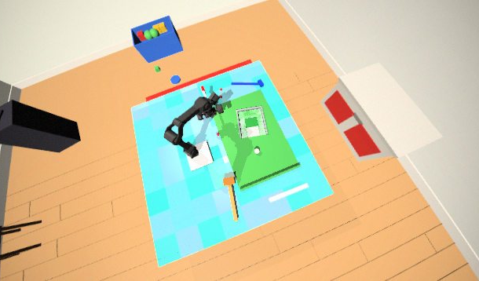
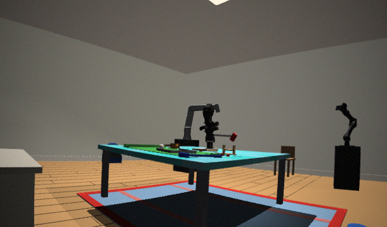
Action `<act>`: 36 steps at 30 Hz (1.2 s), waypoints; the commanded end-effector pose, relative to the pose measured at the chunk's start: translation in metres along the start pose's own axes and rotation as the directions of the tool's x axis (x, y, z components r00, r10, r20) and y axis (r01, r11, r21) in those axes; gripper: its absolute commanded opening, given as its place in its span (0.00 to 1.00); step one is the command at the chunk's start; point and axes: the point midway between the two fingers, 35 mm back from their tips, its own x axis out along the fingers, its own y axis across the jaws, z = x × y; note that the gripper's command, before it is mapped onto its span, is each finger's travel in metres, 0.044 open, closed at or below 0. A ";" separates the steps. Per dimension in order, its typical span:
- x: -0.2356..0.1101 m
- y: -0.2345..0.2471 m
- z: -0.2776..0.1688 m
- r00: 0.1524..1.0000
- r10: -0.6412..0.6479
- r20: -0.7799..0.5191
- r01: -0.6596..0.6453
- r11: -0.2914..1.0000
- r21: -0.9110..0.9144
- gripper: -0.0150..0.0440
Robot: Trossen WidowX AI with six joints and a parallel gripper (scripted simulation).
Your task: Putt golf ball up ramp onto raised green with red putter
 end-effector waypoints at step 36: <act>-0.064 -0.063 -0.195 0.979 -0.110 -0.172 0.204 0.562 0.801 0.25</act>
